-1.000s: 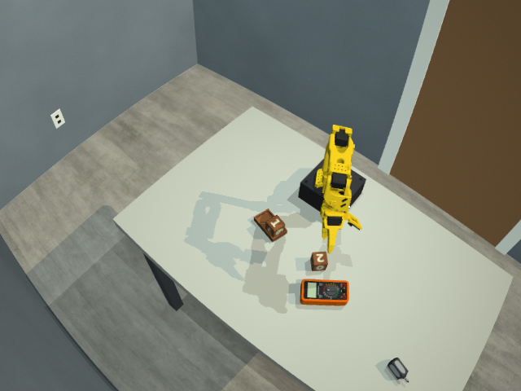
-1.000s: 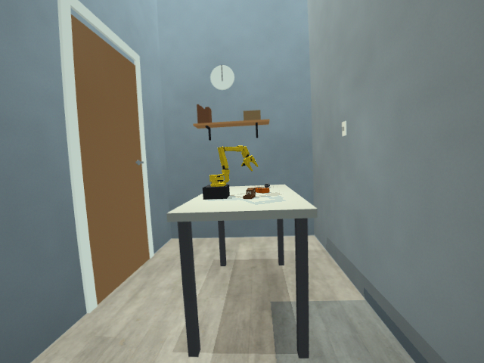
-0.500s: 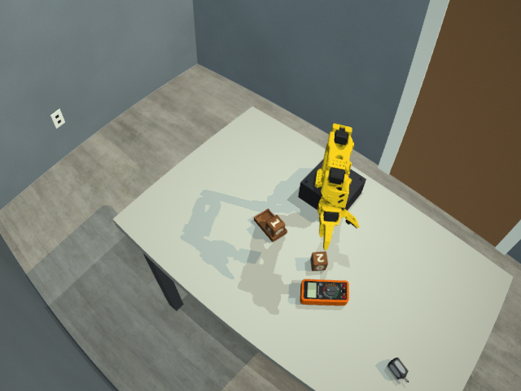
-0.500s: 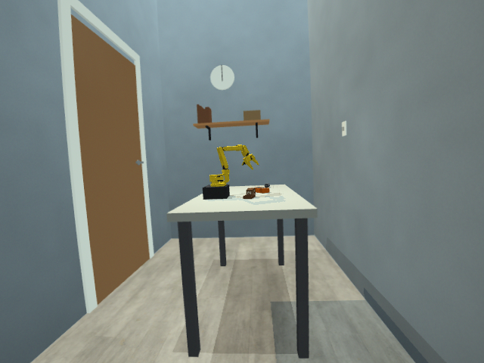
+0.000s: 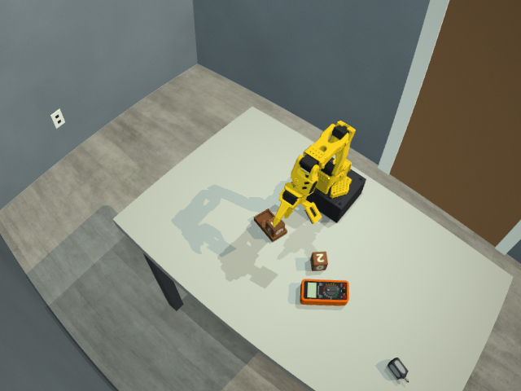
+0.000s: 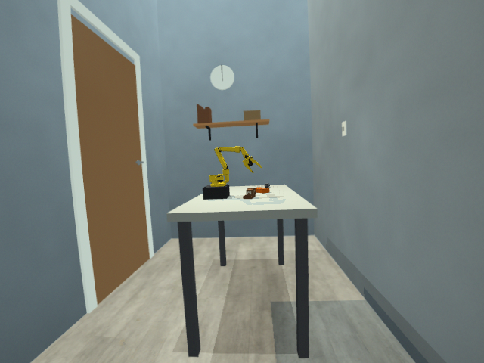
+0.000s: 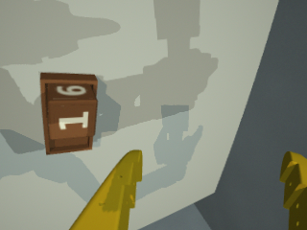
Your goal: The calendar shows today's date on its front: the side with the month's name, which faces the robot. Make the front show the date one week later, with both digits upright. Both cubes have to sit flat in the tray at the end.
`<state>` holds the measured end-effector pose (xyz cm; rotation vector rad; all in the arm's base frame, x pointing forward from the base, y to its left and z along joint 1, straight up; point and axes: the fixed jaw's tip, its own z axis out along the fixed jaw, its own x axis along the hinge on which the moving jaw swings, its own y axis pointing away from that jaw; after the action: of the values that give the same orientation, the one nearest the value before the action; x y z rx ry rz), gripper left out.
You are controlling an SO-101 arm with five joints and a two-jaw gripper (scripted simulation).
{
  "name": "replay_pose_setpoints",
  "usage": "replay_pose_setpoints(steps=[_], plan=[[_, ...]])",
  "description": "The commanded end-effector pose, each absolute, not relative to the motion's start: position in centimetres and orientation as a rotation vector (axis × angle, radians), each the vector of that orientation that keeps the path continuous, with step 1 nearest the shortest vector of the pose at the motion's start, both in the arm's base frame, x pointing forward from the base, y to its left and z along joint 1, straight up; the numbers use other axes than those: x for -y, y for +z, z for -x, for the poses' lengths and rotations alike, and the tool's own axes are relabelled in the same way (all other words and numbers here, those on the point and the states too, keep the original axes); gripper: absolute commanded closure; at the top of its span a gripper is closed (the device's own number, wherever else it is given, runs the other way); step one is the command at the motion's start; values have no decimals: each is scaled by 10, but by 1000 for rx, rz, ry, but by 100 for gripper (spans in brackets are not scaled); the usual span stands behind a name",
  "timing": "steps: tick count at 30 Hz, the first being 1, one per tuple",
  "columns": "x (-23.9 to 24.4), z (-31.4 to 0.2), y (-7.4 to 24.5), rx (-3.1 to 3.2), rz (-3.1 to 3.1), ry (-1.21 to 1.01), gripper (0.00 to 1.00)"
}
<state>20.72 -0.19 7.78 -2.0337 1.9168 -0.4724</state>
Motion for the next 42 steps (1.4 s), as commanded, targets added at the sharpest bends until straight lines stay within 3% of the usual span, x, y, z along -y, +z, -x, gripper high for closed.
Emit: replay_pose_setpoints(steps=[1, 16, 34, 42], plan=[[36, -202, 73, -2111, 1832, -523, 65], [48, -195, 65, -2213, 1757, -505, 65], [40, -160, 2, -2443, 1940, -43, 65], [38, -153, -6, -2473, 1964, 33, 65]])
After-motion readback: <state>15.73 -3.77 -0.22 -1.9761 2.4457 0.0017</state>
